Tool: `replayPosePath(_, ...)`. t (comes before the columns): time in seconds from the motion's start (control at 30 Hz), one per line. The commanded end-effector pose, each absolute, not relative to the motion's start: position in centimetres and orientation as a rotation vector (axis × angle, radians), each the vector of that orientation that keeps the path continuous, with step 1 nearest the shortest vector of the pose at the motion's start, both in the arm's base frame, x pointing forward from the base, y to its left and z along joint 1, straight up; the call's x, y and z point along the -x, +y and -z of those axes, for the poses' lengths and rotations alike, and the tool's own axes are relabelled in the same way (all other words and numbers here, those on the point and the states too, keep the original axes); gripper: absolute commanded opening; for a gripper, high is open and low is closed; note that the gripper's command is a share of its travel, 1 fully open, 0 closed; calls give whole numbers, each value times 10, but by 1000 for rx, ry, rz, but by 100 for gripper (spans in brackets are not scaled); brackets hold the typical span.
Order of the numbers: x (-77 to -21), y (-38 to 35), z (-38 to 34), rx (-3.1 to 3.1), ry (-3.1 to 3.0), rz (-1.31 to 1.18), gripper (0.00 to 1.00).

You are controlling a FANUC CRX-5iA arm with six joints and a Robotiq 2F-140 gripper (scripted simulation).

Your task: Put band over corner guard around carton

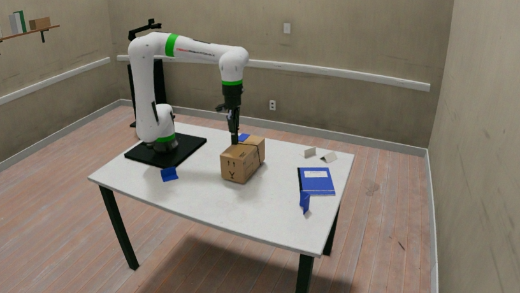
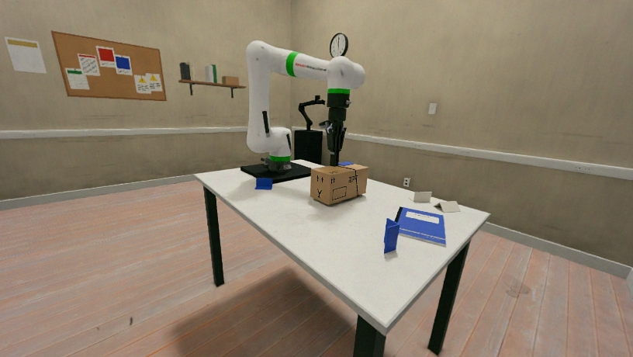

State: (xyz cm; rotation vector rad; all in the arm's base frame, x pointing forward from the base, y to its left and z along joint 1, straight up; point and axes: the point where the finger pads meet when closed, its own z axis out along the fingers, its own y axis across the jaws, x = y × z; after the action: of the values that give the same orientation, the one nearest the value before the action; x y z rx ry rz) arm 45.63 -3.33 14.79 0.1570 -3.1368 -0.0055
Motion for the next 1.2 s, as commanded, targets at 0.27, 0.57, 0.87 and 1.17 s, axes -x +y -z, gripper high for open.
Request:
replayPosePath(0.27, -457, -33, -148, -157, -3139, 5, 18)
replayPosePath(0.57, -457, -33, -148, -157, -3139, 5, 18)
replayPosePath(0.87, -457, -33, -148, -157, -3139, 5, 18)
replayPosePath(1.17, -457, -33, -148, -157, -3139, 5, 10)
